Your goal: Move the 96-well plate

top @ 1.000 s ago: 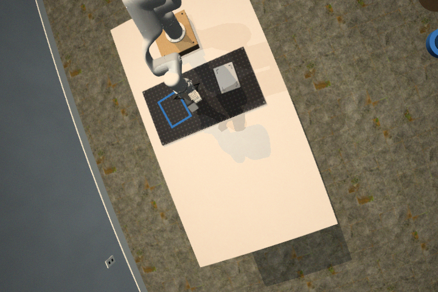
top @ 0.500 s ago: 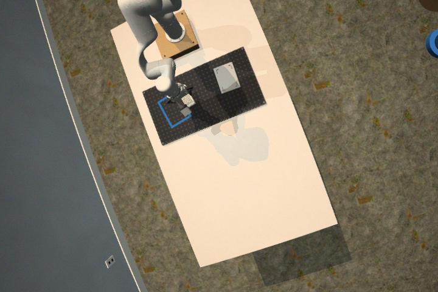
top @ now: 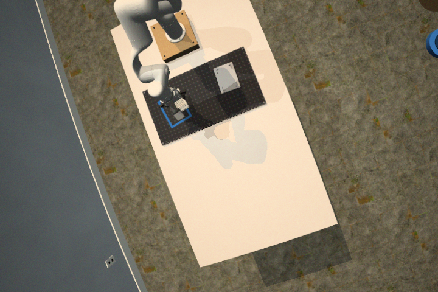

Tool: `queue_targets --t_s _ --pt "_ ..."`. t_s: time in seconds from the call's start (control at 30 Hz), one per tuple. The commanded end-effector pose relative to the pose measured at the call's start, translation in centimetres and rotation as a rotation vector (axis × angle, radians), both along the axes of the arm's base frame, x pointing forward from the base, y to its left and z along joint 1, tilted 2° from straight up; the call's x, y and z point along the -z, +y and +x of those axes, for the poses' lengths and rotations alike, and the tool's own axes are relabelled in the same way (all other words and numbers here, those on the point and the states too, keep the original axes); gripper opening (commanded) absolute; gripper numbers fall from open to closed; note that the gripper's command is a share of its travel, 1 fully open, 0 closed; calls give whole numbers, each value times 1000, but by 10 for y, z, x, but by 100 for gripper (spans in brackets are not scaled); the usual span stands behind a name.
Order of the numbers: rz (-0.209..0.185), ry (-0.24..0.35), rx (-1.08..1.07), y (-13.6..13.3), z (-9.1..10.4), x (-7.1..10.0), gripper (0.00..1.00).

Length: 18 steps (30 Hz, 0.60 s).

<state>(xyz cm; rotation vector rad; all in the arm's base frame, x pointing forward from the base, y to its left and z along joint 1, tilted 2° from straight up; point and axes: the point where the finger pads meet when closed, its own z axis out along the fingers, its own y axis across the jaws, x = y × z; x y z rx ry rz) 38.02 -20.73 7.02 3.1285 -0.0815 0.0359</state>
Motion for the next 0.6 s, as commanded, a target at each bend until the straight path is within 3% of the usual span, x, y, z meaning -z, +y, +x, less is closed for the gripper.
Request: queue_targets --t_s 0.0,0.57 --pt "-2 -3 0 -15 0 -1 0" --pt "-5 -2 0 -61 -3 -1 0"
